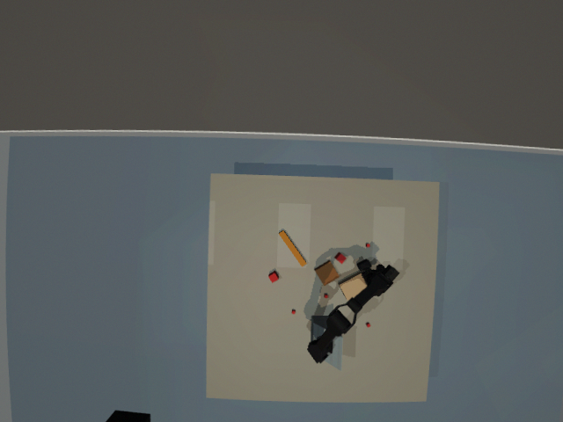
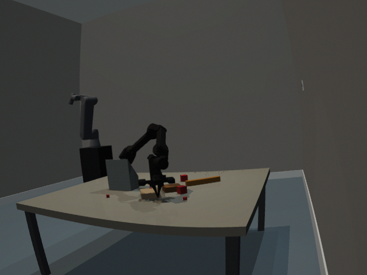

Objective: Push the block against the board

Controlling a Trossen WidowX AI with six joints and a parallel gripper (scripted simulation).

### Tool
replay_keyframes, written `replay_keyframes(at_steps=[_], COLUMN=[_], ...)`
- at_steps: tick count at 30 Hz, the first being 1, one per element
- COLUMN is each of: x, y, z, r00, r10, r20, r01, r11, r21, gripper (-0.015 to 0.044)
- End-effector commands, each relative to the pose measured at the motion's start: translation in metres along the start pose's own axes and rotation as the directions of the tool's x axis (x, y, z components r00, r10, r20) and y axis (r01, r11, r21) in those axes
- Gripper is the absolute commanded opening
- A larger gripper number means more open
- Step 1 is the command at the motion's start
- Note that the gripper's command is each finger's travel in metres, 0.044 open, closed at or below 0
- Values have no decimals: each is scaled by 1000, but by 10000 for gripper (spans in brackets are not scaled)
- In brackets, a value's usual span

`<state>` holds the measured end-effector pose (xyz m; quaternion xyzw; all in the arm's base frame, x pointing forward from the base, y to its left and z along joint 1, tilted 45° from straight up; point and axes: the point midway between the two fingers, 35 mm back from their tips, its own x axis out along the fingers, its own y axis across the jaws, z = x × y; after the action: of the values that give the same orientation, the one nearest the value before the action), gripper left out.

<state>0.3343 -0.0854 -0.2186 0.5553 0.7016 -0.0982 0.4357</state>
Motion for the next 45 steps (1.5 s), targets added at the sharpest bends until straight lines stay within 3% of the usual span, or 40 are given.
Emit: replay_keyframes(at_steps=[1, 16, 45], x=[1, 1, 1], y=[0, 1, 3], z=[-6, -20, 26], r00=[1000, 1000, 1000], r10=[1, 1, 2], r20=[-7, -8, -5], r01=[-1, -1, -2], r11=[1000, 1000, 1000], r21=[9, 10, 8], gripper=[0, 0, 0])
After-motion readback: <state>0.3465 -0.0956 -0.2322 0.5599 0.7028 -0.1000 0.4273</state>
